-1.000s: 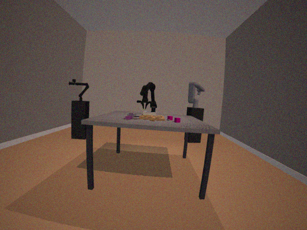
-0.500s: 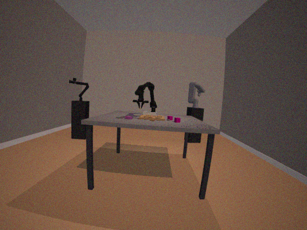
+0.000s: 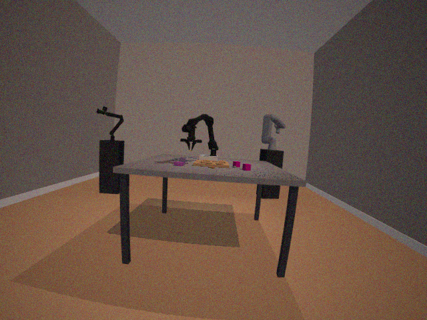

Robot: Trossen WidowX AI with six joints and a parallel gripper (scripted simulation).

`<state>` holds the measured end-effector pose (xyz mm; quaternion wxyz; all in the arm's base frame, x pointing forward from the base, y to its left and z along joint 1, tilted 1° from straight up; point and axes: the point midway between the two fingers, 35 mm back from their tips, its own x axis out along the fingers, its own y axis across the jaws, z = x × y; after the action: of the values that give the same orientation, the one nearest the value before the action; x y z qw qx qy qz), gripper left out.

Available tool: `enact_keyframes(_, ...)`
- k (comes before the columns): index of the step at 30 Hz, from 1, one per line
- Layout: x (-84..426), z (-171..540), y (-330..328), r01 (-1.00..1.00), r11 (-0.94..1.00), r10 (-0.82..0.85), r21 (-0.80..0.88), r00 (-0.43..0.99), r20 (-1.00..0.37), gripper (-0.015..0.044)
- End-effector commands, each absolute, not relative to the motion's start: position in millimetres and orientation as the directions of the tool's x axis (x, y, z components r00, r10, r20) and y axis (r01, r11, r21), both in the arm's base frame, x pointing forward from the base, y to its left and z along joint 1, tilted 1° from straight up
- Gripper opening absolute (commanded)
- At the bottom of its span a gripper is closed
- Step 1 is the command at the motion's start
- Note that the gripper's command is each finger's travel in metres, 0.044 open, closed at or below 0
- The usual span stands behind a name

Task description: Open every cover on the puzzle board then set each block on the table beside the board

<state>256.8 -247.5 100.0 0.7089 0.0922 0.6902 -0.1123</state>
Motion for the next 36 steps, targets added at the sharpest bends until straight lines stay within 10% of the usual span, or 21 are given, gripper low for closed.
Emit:
enact_keyframes(1,245,97,-253,0.283,0.959,-0.029,-0.024,0.012,-1.0,0.008)
enact_keyframes(36,228,54,-271,0.283,0.959,-0.03,-0.026,0.01,-0.999,0.008)
